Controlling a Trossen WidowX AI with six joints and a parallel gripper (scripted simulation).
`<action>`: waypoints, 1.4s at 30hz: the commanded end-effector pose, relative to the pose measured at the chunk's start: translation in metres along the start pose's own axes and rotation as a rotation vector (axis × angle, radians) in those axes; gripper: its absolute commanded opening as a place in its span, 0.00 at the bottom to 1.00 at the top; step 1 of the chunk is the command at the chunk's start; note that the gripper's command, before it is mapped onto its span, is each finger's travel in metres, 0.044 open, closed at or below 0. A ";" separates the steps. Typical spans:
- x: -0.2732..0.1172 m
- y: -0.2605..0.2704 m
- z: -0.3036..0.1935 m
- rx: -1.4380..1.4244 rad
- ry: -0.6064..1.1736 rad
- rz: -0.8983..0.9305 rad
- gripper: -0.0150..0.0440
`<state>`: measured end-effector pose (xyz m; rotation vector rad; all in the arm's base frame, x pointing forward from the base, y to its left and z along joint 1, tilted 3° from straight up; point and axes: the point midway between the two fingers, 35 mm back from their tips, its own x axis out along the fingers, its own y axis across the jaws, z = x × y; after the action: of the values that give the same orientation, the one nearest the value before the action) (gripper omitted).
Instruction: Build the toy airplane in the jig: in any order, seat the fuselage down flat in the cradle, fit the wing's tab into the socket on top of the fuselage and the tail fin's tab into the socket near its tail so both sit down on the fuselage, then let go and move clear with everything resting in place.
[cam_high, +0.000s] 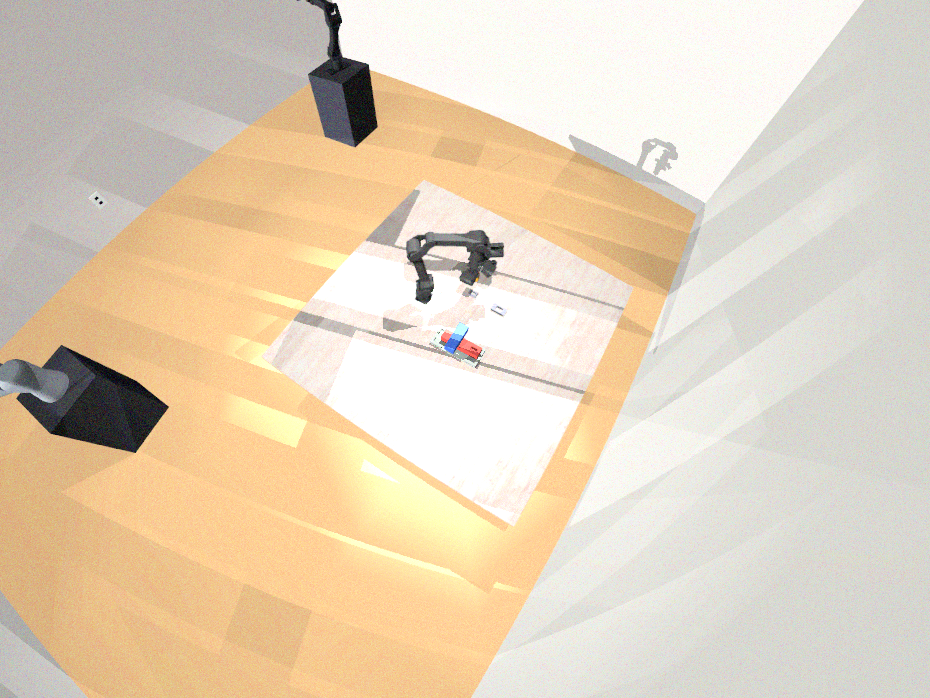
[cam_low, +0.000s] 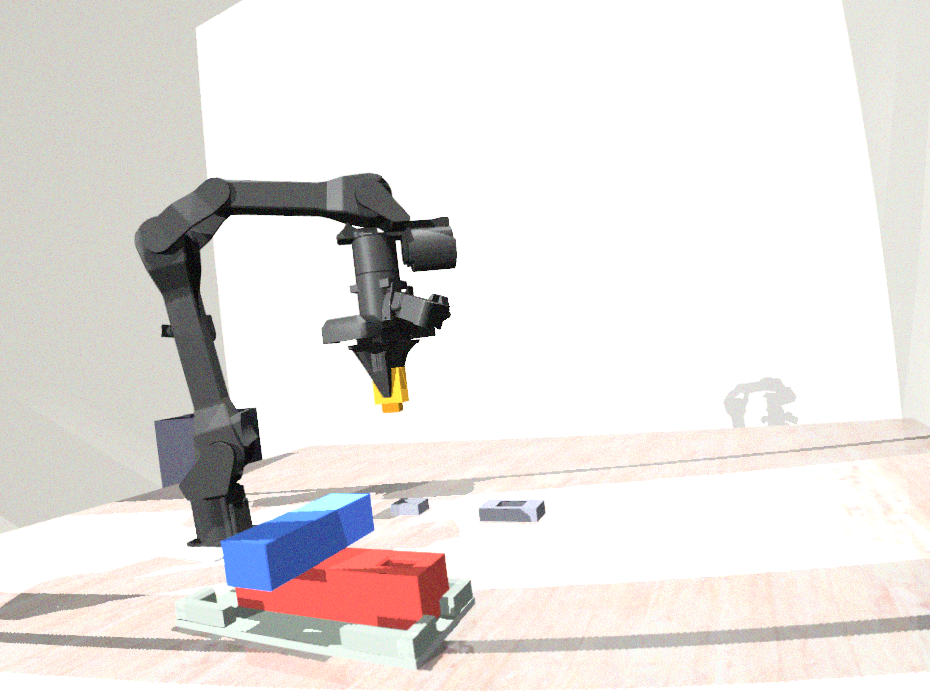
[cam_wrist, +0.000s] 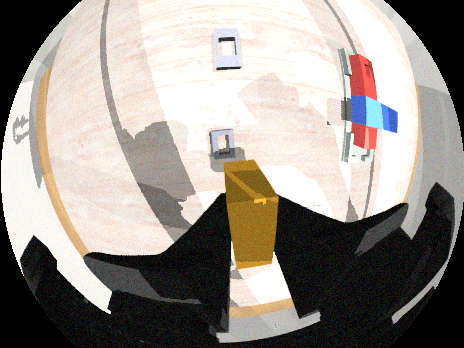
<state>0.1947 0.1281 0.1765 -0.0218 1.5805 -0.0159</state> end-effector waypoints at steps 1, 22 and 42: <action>-0.001 -0.003 0.007 0.002 -0.004 0.005 0.25; 0.003 -0.033 0.050 0.012 -0.012 0.005 0.25; 0.010 -0.070 0.085 0.010 -0.018 0.003 0.25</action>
<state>0.2732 0.0643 0.1674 -0.0087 1.5706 -0.0225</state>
